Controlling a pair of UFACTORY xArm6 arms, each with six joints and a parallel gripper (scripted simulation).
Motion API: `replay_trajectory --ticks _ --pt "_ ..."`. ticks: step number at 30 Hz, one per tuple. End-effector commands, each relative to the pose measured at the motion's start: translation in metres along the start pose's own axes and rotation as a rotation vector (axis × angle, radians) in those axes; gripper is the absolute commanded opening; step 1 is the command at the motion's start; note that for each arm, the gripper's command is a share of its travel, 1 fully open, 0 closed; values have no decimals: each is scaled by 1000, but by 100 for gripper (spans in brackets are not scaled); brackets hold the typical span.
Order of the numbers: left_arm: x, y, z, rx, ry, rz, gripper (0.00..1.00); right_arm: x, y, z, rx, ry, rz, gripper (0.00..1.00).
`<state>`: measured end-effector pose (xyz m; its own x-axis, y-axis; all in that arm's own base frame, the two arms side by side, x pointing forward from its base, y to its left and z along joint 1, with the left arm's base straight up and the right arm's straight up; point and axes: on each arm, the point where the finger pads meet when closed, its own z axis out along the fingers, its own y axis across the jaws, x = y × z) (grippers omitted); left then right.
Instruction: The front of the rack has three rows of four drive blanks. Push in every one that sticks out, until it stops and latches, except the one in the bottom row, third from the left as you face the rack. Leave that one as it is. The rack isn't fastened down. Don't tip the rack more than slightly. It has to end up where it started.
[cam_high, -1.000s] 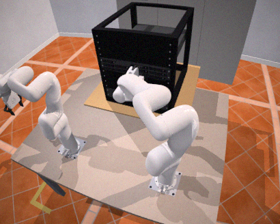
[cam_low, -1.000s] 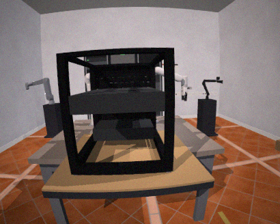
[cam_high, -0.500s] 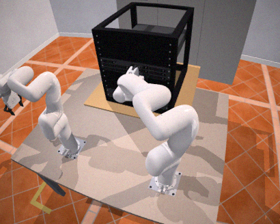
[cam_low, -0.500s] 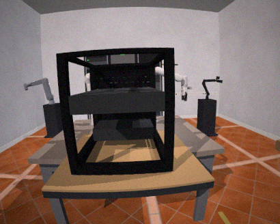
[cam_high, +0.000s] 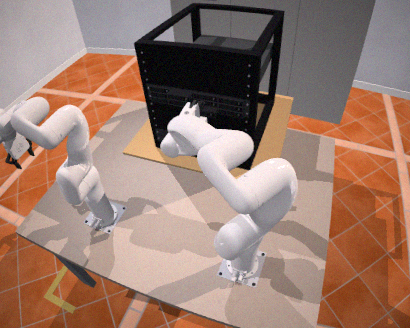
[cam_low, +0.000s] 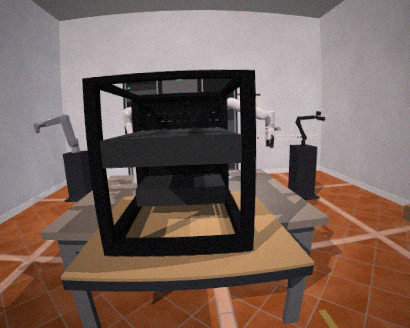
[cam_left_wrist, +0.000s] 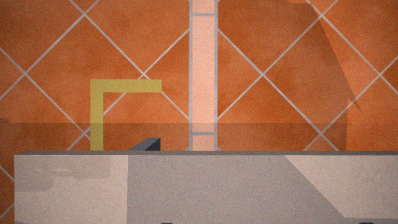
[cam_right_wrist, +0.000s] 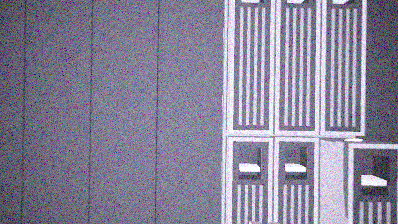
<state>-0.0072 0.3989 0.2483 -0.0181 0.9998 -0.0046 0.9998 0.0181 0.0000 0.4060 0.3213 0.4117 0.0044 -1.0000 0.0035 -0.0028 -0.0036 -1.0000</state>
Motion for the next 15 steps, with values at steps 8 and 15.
replay_trajectory --ticks 8,15 --pt "1 0 -2 0 5 0 100 0 -2 -52 3 1 4 0" --pt "1 0 -2 0 5 0 100 0 -2 -57 3 1 4 0"
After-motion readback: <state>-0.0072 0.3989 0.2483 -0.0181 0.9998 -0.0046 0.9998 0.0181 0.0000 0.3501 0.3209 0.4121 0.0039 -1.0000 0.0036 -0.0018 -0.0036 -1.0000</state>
